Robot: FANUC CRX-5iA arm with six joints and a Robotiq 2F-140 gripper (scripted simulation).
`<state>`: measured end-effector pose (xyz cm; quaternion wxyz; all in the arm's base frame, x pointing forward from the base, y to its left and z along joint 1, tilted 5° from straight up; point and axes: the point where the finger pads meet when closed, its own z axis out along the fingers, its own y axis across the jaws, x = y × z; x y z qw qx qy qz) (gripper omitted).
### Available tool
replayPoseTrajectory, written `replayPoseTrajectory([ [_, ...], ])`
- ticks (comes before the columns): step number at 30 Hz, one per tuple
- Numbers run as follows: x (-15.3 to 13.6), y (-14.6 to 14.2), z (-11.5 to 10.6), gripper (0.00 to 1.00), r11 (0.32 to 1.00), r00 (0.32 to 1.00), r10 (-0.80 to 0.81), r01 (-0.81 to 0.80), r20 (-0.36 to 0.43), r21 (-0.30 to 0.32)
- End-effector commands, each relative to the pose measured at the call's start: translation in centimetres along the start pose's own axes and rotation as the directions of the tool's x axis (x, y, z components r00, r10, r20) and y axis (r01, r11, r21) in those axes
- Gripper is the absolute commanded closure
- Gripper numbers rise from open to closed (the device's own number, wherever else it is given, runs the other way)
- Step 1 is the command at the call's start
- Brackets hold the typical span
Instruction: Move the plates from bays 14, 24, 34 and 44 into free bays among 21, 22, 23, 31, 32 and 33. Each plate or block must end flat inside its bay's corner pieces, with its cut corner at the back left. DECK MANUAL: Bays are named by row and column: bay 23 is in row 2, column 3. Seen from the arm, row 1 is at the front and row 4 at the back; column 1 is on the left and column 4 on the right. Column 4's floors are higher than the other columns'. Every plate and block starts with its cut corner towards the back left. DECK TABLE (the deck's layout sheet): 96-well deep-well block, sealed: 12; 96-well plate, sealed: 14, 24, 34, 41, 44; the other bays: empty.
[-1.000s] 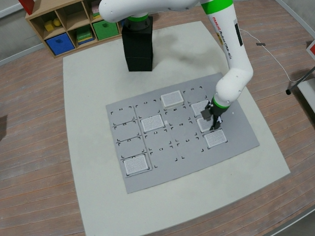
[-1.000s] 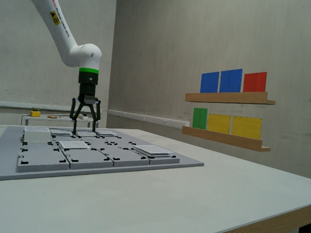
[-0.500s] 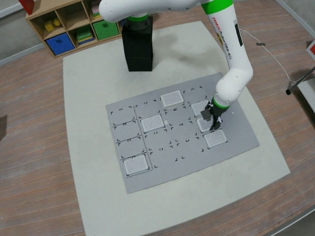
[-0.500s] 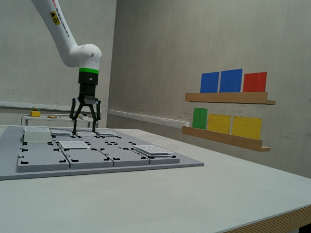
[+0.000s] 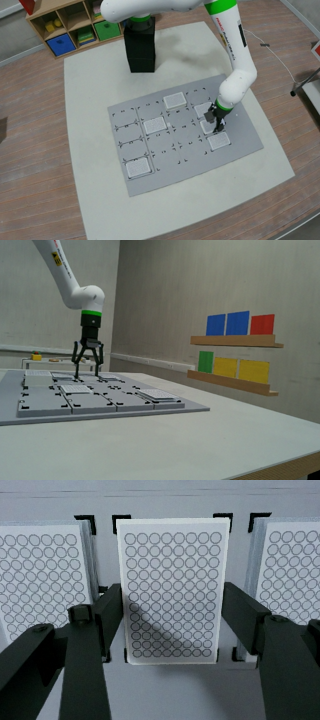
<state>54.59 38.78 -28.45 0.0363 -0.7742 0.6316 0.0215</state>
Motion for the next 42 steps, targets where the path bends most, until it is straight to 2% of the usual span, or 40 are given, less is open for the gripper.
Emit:
replayPoseTrajectory([
  [1, -0.05, -0.11, -0.11, 0.90, 1.000, 1.000, 0.000, 0.000, 0.001, 0.002],
  [10, -0.05, -0.11, -0.11, 0.90, 1.000, 1.000, 0.000, 0.000, 0.001, 0.002],
  [11, -0.05, -0.11, -0.11, 0.30, 1.000, 1.000, 0.000, 0.000, 0.001, 0.002],
  [42, -0.05, -0.11, -0.50, 0.30, 1.000, 1.000, 0.000, 0.000, 0.001, 0.002],
])
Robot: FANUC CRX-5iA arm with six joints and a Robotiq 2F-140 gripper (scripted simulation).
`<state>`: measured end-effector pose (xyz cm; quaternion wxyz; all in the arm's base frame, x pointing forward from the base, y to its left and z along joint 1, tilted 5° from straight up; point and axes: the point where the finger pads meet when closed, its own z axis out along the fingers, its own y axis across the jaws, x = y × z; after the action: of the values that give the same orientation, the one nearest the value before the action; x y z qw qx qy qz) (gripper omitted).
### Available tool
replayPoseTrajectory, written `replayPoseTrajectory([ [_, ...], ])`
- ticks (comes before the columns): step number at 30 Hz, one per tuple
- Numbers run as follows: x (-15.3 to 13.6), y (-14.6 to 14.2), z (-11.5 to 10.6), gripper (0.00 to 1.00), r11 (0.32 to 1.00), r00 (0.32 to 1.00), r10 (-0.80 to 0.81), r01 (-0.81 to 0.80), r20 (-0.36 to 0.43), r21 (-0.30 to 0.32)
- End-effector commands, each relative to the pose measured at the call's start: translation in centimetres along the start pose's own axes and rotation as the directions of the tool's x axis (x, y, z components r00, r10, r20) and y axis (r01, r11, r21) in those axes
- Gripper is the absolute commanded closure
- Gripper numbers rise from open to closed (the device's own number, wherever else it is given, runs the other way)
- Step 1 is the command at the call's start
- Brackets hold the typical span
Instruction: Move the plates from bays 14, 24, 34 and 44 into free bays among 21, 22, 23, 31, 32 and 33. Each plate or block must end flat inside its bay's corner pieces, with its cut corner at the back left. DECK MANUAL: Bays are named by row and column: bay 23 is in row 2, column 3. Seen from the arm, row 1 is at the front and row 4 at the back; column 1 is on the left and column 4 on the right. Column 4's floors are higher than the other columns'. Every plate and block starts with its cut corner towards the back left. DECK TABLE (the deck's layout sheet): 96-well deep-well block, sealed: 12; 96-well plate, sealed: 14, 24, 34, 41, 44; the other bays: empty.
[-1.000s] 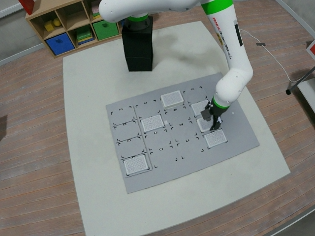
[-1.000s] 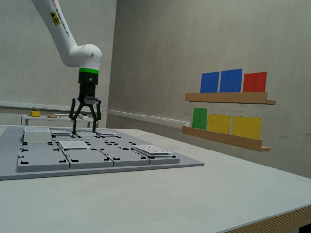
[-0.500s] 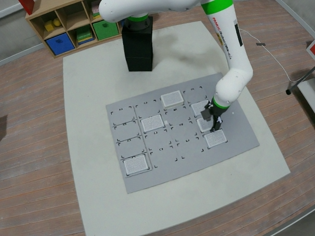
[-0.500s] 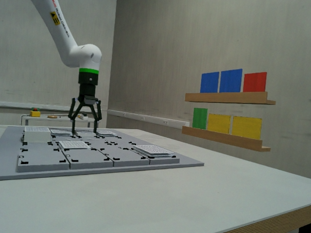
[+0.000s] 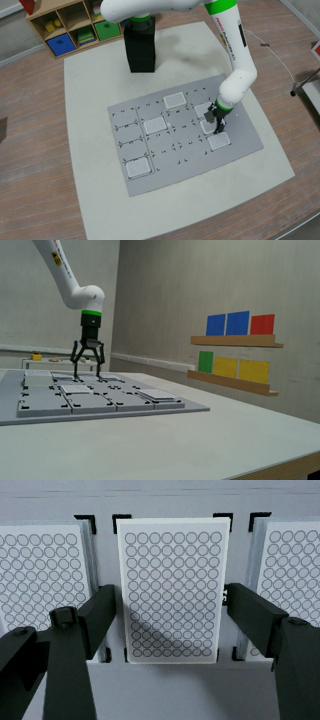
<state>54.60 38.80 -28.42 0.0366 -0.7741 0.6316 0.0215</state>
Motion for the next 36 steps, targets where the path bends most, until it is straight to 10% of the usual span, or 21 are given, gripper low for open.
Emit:
replayPoseTrajectory([
  [1, 0.0, -0.1, -0.6, 0.30, 1.000, 1.000, 0.000, 0.000, 0.000, 0.002],
  [36, 0.0, -0.1, -4.7, 0.30, 1.000, 1.000, 0.000, 0.000, 0.000, 0.002],
])
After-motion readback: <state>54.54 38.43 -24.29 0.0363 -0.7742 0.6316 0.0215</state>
